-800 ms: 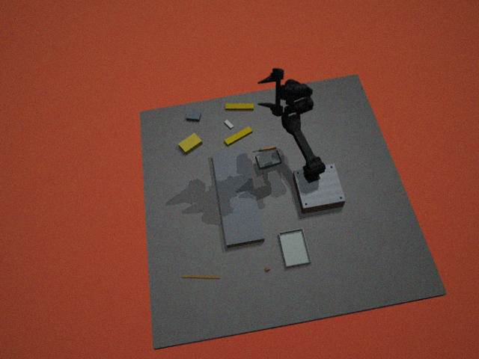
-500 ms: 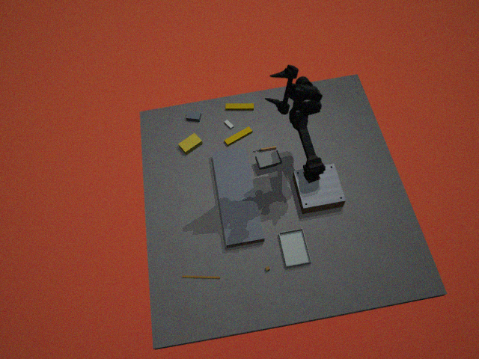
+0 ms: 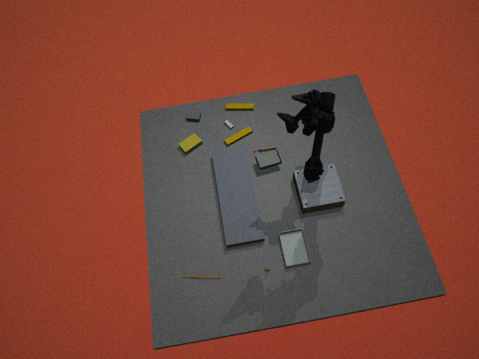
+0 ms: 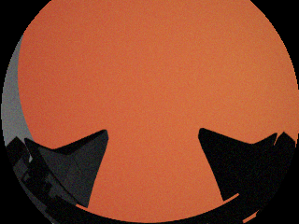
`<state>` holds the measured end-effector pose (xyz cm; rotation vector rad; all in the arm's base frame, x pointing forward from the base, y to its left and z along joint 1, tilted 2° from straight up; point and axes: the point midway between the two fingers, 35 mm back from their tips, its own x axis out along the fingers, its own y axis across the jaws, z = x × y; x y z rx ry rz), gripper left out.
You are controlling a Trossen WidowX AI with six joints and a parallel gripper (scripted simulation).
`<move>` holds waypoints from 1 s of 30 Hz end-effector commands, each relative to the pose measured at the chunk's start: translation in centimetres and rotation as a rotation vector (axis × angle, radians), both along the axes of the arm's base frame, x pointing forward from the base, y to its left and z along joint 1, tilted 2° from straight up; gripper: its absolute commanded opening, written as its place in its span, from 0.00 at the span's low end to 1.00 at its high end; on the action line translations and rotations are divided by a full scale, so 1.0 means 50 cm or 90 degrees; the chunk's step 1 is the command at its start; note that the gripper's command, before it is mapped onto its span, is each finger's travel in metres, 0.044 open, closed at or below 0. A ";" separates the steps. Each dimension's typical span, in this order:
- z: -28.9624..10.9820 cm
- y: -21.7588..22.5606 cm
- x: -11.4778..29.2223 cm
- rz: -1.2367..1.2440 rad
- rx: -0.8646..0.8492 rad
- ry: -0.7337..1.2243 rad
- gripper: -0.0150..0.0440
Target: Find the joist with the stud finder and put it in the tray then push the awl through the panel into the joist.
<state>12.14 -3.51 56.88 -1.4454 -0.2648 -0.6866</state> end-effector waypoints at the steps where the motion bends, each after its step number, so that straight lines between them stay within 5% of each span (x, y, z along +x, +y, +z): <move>1: -0.028 0.079 0.079 -0.028 -0.079 0.045 1.00; 17: -0.225 0.076 0.325 -0.104 -0.158 0.296 1.00; 30: -0.568 -0.131 0.445 -0.156 0.075 0.646 1.00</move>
